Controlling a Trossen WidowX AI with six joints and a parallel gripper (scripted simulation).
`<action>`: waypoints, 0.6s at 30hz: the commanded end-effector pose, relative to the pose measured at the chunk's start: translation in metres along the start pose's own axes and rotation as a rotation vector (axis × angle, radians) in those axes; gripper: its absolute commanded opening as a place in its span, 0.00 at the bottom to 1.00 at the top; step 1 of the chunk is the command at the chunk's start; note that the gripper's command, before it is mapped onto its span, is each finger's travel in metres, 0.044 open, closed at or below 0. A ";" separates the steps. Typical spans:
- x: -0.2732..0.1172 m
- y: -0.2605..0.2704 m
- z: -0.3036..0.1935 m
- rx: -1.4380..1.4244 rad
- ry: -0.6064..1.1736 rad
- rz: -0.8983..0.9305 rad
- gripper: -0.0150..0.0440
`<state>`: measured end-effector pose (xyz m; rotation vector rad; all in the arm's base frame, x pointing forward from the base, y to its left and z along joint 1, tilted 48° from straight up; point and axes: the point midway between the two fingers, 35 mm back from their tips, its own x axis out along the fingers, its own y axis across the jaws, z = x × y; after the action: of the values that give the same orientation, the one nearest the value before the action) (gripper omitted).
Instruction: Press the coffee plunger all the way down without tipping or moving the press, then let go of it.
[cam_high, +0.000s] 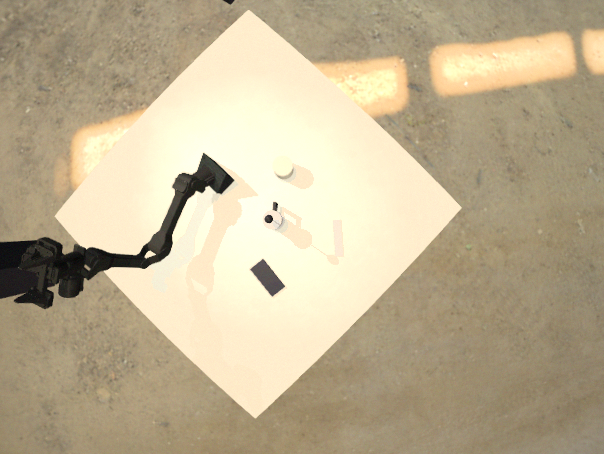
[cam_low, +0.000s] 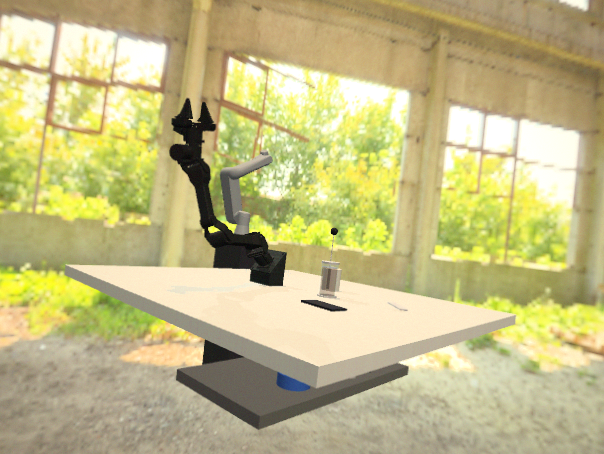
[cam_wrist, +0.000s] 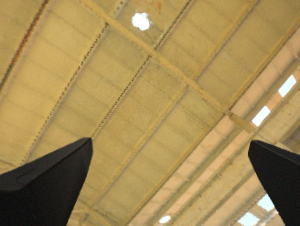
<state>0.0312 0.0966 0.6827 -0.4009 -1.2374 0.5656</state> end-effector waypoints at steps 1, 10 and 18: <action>0.013 0.070 -0.013 0.009 0.115 0.147 1.00; 0.020 0.168 -0.067 0.011 0.375 0.309 1.00; -0.006 0.258 -0.150 0.038 0.726 0.420 1.00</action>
<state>0.0983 0.2780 0.5349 -0.7111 -0.6166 0.7308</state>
